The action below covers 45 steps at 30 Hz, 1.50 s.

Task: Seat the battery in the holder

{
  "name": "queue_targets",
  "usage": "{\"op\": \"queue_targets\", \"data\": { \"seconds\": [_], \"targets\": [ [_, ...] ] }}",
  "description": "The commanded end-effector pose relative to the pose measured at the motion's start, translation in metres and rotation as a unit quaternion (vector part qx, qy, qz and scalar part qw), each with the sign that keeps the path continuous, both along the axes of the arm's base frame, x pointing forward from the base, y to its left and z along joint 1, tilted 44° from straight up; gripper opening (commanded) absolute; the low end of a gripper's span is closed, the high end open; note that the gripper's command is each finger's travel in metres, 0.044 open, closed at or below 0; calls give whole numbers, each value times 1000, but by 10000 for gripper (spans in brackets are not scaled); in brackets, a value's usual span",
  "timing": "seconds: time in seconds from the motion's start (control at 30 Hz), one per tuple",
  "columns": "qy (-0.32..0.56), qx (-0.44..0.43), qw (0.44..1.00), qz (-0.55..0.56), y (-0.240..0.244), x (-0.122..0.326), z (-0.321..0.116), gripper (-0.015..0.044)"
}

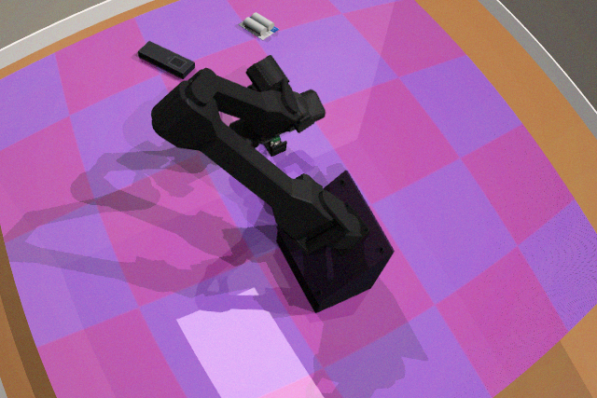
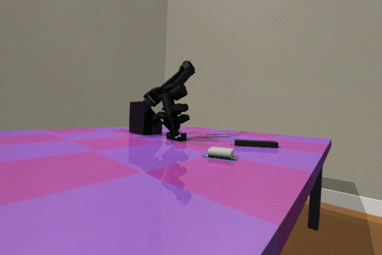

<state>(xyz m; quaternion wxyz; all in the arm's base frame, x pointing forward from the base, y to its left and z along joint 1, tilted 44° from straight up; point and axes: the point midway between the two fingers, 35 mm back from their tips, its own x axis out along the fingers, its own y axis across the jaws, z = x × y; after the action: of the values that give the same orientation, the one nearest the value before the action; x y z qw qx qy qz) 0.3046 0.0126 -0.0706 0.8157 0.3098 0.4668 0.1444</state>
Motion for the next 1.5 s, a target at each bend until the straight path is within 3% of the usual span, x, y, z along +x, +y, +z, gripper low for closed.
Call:
{"op": "queue_targets", "data": {
  "seconds": [0.0, 1.47],
  "targets": [
    [13, -7, 1000, 6, -2, 0, -5, 78],
    [104, -11, 991, 88, 2, 6, -9, 78]
  ]
}}
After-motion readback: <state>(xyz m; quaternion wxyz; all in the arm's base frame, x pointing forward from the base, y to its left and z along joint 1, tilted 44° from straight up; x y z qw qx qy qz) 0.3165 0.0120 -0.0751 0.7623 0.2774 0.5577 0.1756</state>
